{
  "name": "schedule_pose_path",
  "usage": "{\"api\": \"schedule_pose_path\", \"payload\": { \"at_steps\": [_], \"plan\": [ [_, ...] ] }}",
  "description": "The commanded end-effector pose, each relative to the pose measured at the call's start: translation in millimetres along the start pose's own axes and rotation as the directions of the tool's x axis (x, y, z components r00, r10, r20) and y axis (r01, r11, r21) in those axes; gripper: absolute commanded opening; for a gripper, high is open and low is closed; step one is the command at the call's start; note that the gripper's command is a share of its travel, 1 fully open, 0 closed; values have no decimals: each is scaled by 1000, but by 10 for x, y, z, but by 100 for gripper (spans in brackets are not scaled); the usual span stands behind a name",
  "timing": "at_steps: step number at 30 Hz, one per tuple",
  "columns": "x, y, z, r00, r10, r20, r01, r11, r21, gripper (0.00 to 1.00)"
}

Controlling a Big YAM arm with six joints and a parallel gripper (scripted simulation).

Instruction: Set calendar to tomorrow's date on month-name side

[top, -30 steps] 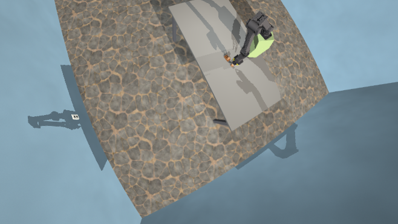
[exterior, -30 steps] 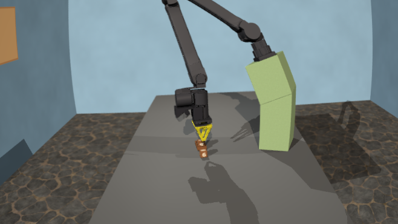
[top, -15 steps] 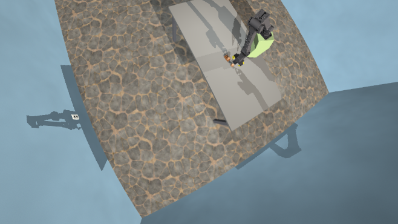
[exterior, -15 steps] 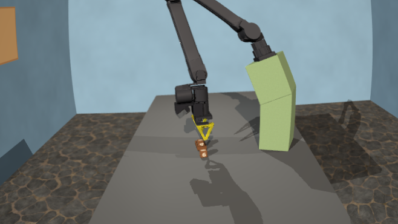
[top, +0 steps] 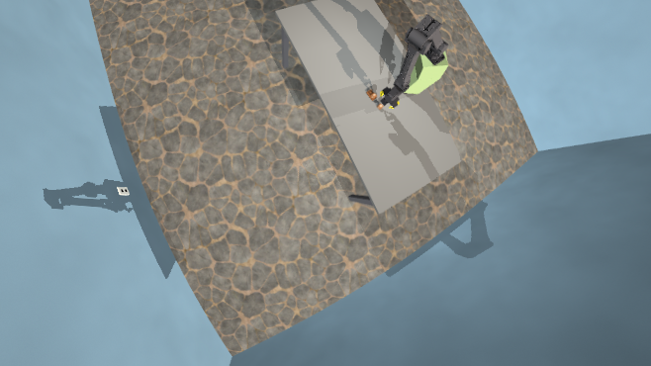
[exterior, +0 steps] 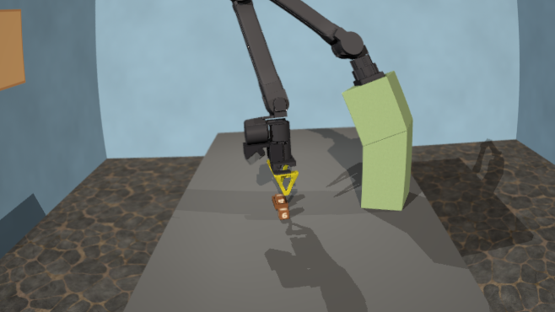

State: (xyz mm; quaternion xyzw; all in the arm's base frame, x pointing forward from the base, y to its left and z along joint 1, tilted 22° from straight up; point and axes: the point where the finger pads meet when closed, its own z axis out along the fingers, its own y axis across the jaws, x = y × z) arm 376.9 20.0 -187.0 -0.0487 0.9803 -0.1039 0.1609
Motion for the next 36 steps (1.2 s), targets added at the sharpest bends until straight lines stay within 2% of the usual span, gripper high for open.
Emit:
{"api": "schedule_pose_path", "payload": {
  "at_steps": [1,8,10,13,16,20,21,23,25,26,32,34,35,36],
  "plan": [
    [-90,54,-96,1000,1,20,0,1000,-4,100],
    [-108,56,-90,997,71,23,-71,997,-6,100],
    [-121,58,-76,988,150,24,-150,989,-8,100],
    [-59,62,-16,952,307,10,-307,952,-7,100],
    [20,57,11,921,389,-3,-389,921,-1,100],
    [-7,47,31,849,529,3,-529,849,-3,100],
    [-10,46,32,844,536,3,-536,844,-3,100],
    [-40,41,42,793,610,8,-610,793,-7,100],
    [-40,41,42,793,610,8,-610,793,-7,100],
    [-6,31,44,735,678,5,-678,735,-5,100],
    [-43,19,63,601,800,7,-800,601,-9,100],
    [-38,12,69,535,845,6,-845,535,-8,100],
    [-37,11,70,528,849,6,-849,528,-8,100],
    [-18,6,72,481,877,5,-877,481,-5,100]
  ]
}}
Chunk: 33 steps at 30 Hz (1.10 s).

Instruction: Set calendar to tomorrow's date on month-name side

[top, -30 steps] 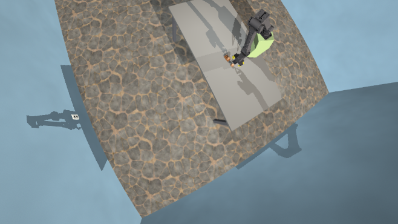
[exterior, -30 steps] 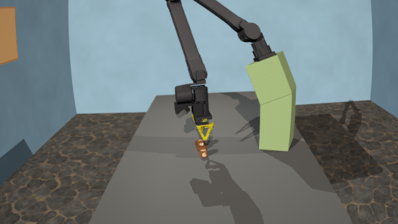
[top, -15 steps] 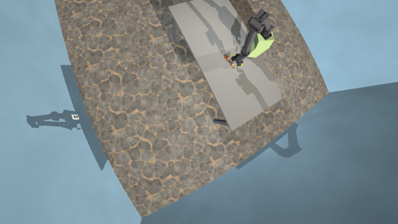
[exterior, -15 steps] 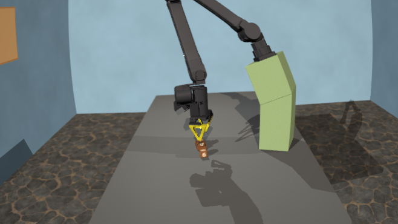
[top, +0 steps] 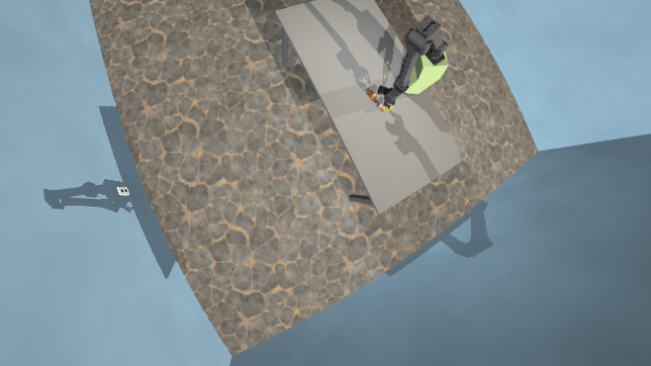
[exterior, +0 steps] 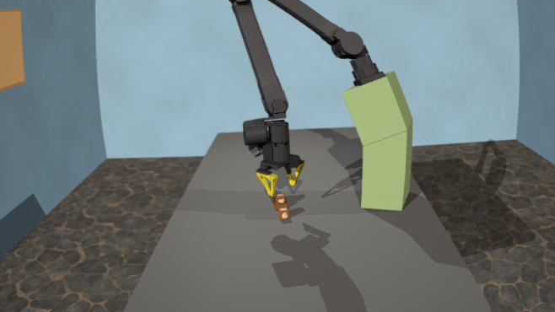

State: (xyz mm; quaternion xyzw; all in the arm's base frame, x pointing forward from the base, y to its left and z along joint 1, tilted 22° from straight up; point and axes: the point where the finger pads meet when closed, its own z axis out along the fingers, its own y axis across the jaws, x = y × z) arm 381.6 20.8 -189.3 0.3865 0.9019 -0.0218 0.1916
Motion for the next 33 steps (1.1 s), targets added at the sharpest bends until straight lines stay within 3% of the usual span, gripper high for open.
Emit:
{"api": "schedule_pose_path", "payload": {
  "at_steps": [1,6,8,15,19,24,25,33],
  "plan": [
    [14,-29,37,982,187,3,-187,982,0,100],
    [0,-20,46,964,266,4,-266,964,-2,100],
    [-20,-8,58,926,378,5,-378,926,-5,100],
    [-10,-51,70,825,566,4,-566,825,2,100],
    [-19,-38,77,786,618,4,-618,786,0,100],
    [-21,-36,78,779,626,4,-627,779,-1,100],
    [-21,-36,78,779,626,4,-627,779,-1,45],
    [-21,-36,78,779,626,4,-627,779,-1,45]
  ]
}}
